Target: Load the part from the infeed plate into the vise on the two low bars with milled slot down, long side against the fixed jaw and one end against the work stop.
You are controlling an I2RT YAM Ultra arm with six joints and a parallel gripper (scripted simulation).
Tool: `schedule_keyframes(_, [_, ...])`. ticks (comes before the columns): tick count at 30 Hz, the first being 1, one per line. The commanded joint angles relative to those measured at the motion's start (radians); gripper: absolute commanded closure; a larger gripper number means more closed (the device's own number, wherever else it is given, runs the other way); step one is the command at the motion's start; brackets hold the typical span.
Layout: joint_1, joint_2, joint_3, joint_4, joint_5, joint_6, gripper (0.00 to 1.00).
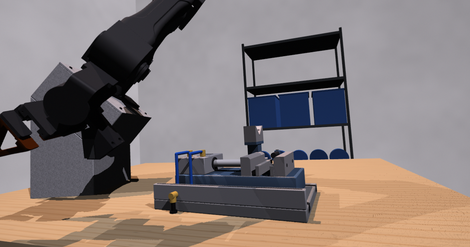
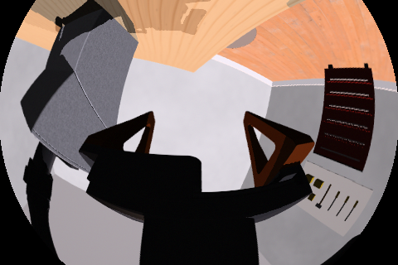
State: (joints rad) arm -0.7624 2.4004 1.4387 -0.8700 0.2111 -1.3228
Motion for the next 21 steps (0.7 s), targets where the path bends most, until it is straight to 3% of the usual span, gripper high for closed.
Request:
schedule_keyframes(1, [-0.023, -0.014, 0.004, -0.007, 0.011, -0.002, 0.0])
schedule_keyframes(21, [-0.008, -0.027, -0.014, -0.015, -0.006, 0.011, 0.0])
